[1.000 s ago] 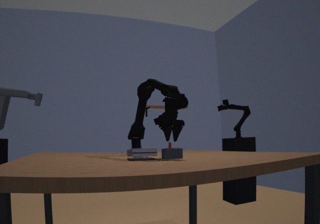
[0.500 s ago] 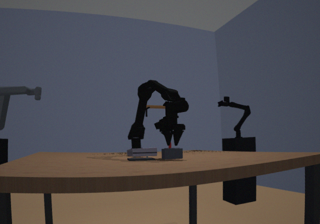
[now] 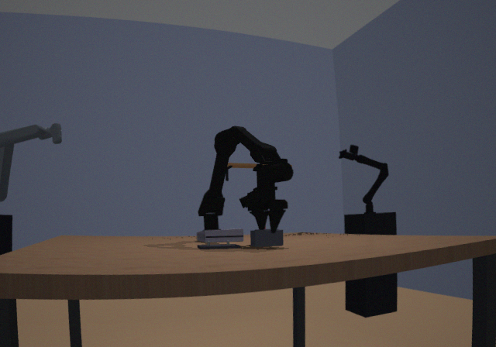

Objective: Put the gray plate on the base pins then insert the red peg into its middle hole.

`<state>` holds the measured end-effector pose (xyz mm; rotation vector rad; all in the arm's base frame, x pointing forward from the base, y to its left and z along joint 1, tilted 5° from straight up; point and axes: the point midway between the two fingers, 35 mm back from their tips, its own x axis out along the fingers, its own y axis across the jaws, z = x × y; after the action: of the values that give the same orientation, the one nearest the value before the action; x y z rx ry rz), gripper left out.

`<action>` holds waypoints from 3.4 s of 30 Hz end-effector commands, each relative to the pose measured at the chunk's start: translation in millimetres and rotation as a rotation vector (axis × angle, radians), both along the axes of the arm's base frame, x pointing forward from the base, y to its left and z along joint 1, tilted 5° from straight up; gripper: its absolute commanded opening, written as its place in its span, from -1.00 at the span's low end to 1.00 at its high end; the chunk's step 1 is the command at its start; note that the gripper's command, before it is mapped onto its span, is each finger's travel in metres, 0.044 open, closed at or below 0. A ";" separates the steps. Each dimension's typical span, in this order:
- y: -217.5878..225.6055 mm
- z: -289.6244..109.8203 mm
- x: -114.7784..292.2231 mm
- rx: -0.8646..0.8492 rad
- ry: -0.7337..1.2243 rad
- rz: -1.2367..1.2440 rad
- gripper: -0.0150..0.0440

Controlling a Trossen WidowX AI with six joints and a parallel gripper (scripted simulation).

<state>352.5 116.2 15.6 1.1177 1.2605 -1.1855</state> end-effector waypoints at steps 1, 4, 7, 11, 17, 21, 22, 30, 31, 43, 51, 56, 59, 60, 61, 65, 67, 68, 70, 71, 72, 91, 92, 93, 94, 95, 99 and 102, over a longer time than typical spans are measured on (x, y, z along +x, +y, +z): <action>-0.9 -9.4 -1.7 -0.005 0.005 -0.003 1.00; -1.1 -14.2 -2.0 -0.005 0.005 -0.003 1.00; -1.2 -19.0 -2.3 -0.005 0.005 -0.003 1.00; -1.5 -25.4 -2.9 -0.005 0.005 -0.003 1.00; -1.8 -33.8 -3.9 -0.005 0.005 -0.003 1.00; -1.8 -34.0 -4.0 -0.005 0.005 -0.003 0.73; -1.8 -34.0 -4.0 -0.005 0.005 -0.003 0.64; -1.8 -34.0 -4.0 -0.005 0.005 -0.003 0.00; -1.8 -34.0 -4.0 -0.005 0.005 -0.003 -0.02; -1.5 -17.6 0.4 -0.005 0.005 -0.003 -0.49; -1.6 6.9 5.1 -0.005 0.005 -0.003 -0.49; -2.0 22.6 7.1 -0.005 0.005 -0.003 -0.49; -2.3 32.1 7.8 -0.006 0.005 -0.003 -0.49; -2.5 35.3 8.0 -0.006 0.005 -0.003 -0.49; -2.6 38.5 8.2 -0.006 0.005 -0.003 -0.49; -3.3 51.3 8.5 -0.006 0.005 -0.003 -0.49; -3.8 57.7 8.4 -0.006 0.005 -0.003 -0.49; -4.0 60.9 8.3 -0.006 0.005 -0.003 -0.49; -4.5 67.4 8.1 -0.006 0.005 -0.003 -0.49; -4.7 70.6 7.9 -0.006 0.005 -0.003 -0.49; -5.0 73.8 7.7 -0.006 0.005 -0.003 -0.49; -23.1 93.1 9.4 -0.007 0.004 -0.012 -0.49; -26.0 91.6 10.2 -0.008 0.004 -0.013 -0.49; -28.8 90.1 11.0 -0.008 0.003 -0.015 -0.49; -31.7 88.6 11.7 -0.008 0.003 -0.016 -0.49; -34.5 87.2 12.4 -0.008 0.003 -0.018 -0.49; -46.1 81.3 14.8 -0.010 0.002 -0.025 -0.49; -54.8 76.8 16.4 -0.010 0.002 -0.029 -0.49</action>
<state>367.5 72.8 98.7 1.1321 1.2460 -1.2063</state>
